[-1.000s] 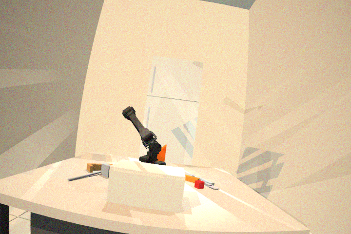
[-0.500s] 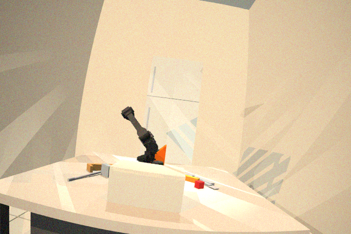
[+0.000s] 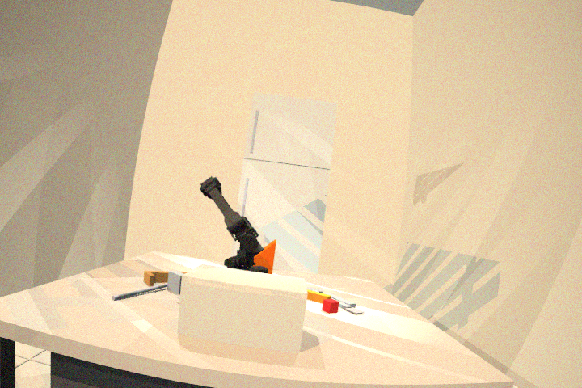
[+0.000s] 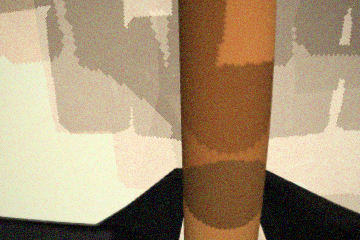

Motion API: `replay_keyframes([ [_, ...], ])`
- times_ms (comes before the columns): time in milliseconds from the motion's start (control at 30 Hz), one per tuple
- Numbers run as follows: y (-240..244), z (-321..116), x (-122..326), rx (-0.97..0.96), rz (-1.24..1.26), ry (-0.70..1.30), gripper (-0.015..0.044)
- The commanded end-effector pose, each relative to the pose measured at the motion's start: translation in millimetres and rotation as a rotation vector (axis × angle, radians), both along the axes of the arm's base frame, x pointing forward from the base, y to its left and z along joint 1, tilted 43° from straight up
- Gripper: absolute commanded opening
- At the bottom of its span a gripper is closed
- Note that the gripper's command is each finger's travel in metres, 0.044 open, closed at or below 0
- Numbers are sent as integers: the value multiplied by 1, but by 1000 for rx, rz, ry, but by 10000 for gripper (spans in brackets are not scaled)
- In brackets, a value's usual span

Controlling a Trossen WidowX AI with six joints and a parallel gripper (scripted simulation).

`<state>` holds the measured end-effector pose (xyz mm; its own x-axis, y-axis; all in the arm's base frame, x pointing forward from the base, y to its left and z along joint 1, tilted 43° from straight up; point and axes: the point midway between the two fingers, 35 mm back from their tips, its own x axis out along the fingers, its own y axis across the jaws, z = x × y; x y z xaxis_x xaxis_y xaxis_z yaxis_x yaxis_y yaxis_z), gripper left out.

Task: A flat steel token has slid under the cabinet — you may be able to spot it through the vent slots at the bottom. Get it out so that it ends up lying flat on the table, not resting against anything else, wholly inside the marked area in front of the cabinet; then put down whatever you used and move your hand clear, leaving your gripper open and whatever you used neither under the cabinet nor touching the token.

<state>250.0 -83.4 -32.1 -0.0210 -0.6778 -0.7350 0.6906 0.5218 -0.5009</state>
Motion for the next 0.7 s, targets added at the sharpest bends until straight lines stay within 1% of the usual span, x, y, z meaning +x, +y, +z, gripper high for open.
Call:
replay_keyframes([
  [0,-3,5,2,-10,8,-10,0],
  [667,-18,20,-3,-11,8,-9,0],
])
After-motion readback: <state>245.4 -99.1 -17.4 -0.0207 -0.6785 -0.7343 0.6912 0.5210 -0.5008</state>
